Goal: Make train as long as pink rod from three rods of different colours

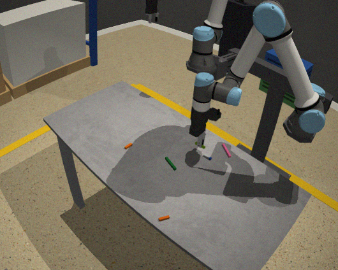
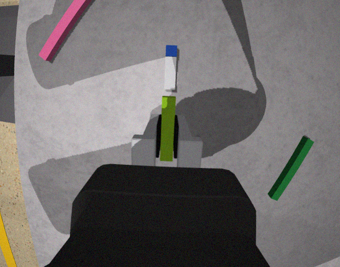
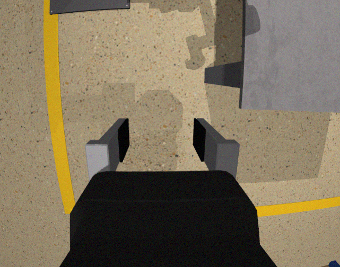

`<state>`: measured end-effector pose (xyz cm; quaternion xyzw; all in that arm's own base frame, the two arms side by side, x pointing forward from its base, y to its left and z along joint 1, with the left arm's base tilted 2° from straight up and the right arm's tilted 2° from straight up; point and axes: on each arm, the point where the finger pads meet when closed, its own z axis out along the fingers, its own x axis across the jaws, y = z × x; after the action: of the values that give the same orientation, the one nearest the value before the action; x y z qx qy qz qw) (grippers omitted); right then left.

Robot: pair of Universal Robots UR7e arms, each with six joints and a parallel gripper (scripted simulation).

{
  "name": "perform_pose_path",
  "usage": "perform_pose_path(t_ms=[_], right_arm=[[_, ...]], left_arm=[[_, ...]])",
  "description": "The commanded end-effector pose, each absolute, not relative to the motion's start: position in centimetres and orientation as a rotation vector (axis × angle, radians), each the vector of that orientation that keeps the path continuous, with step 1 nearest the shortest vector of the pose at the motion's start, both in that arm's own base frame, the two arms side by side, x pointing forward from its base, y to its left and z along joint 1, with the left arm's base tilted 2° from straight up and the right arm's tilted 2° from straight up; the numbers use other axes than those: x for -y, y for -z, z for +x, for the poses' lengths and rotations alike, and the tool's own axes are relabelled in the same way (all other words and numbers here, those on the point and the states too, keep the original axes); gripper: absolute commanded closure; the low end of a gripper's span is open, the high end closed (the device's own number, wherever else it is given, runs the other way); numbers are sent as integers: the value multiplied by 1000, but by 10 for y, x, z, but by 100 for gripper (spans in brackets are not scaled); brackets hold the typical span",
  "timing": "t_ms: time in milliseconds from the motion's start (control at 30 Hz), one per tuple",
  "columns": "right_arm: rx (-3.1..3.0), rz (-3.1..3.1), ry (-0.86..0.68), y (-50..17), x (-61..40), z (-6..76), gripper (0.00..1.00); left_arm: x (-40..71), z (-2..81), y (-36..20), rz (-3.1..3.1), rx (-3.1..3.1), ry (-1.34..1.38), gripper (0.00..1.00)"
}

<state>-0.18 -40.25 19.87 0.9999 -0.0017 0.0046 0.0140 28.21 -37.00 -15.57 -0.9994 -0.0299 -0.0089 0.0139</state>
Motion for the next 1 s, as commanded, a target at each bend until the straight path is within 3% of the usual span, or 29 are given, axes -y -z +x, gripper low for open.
perform_pose_path(t_ms=[0, 967], right_arm=[[5, 3111, -15, -199, 403, -2, 0], [5, 3111, -15, -199, 403, -2, 0]], left_arm=[[371, 283, 167, -3115, 93, 29, 76], [370, 283, 186, -3115, 93, 29, 76]])
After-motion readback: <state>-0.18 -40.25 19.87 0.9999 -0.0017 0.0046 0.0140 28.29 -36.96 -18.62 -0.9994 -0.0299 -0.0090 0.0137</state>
